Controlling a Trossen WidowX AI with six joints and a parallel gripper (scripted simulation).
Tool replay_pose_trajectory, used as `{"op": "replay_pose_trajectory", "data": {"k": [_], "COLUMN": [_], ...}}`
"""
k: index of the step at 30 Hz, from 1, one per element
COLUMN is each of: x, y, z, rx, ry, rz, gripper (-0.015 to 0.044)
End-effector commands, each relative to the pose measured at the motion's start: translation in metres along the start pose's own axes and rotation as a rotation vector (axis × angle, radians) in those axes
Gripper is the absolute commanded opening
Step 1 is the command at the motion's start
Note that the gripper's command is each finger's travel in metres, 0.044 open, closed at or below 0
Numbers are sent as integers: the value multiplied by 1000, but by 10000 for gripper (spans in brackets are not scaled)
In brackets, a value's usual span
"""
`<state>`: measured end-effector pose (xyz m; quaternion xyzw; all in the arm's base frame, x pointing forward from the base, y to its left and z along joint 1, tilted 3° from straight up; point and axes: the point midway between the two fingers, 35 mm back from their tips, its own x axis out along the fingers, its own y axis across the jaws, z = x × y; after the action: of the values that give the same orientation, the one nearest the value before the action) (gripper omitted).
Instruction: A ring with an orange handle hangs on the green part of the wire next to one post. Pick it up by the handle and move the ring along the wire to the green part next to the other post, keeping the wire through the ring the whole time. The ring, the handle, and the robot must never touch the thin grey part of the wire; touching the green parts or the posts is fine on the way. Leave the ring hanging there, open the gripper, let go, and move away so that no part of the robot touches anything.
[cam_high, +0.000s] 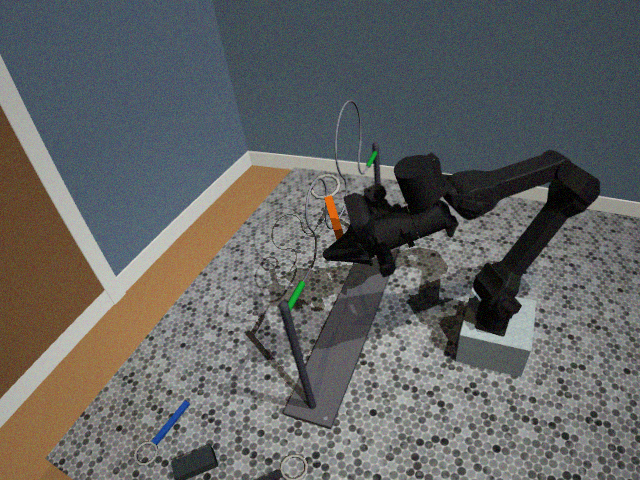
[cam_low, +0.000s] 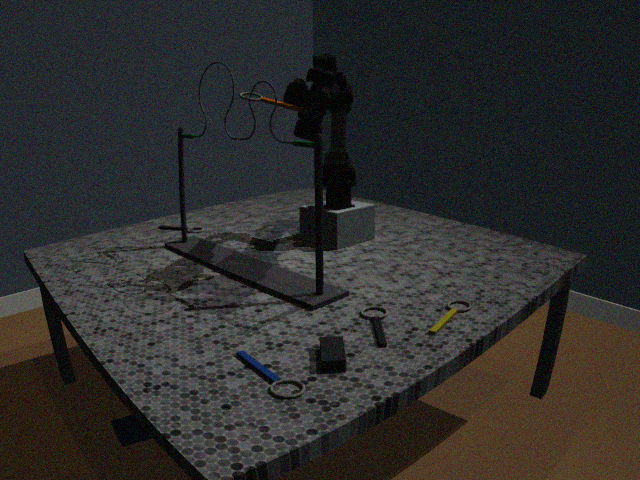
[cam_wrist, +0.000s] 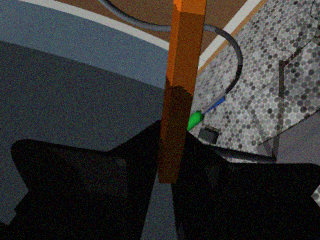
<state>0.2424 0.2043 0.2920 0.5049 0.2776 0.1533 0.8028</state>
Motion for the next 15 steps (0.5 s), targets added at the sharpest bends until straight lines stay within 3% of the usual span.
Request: {"op": "replay_pose_trajectory", "data": {"k": [1,15], "x": [0,1], "y": [0,-18], "z": [2,5], "rx": [-53,-257], "ry": [-14,-40], "rz": [-21,-136], "gripper": [-150,-150]}}
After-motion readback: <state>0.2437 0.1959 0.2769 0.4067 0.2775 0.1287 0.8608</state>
